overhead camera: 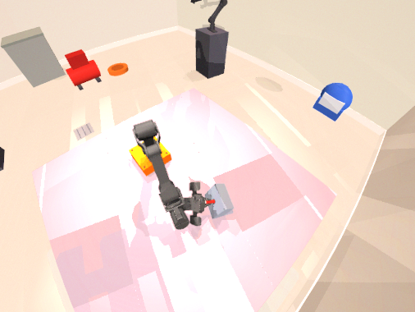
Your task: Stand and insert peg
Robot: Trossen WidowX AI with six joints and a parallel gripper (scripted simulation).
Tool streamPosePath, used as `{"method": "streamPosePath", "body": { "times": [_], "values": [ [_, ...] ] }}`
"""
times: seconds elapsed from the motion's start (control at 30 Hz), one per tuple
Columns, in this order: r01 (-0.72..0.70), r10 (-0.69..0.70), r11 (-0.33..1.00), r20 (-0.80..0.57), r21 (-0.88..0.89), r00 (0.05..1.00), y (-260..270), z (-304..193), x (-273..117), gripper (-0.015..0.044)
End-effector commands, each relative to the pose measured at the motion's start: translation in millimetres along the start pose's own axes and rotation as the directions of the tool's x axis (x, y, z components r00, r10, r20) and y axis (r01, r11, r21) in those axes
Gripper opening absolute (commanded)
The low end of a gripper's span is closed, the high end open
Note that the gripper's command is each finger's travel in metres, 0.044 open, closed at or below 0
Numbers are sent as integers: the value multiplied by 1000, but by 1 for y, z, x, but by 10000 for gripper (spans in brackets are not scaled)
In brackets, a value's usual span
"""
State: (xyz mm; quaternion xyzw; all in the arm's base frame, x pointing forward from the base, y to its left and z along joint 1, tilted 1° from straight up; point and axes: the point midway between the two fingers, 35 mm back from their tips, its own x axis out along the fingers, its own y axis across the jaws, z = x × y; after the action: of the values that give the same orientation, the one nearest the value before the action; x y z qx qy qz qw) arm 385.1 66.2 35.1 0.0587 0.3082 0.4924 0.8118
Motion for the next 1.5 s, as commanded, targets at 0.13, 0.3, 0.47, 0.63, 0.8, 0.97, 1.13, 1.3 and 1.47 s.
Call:
{"method": "streamPosePath", "body": {
  "times": [0.13, 0.3, 0.47, 0.63, 0.8, 0.97, 1.13, 1.3, 1.47],
  "values": [
    [0, 0, 1000, 0, 0, 1000, 0, 0, 1, 0],
    [0, 0, 1000, 0, 0, 1000, 0, 0, 1, 0],
    [0, 0, 1000, 0, 0, 1000, 0, 0, 1, 131],
    [0, 0, 1000, 0, 0, 1000, 0, 0, 1, 262],
    [0, 0, 1000, -1, 0, 1000, 0, 0, -1, 394],
    [2, -2, 1000, -4, 0, 1000, -1, -1, -7, 440],
    [4, -4, 1000, -7, 1, 1000, -3, -1, -13, 440],
    [5, -5, 1000, -10, 1, 1000, -4, -2, -20, 440],
    [7, -7, 1000, -12, 2, 1000, -5, -3, -26, 440]
  ]
}}
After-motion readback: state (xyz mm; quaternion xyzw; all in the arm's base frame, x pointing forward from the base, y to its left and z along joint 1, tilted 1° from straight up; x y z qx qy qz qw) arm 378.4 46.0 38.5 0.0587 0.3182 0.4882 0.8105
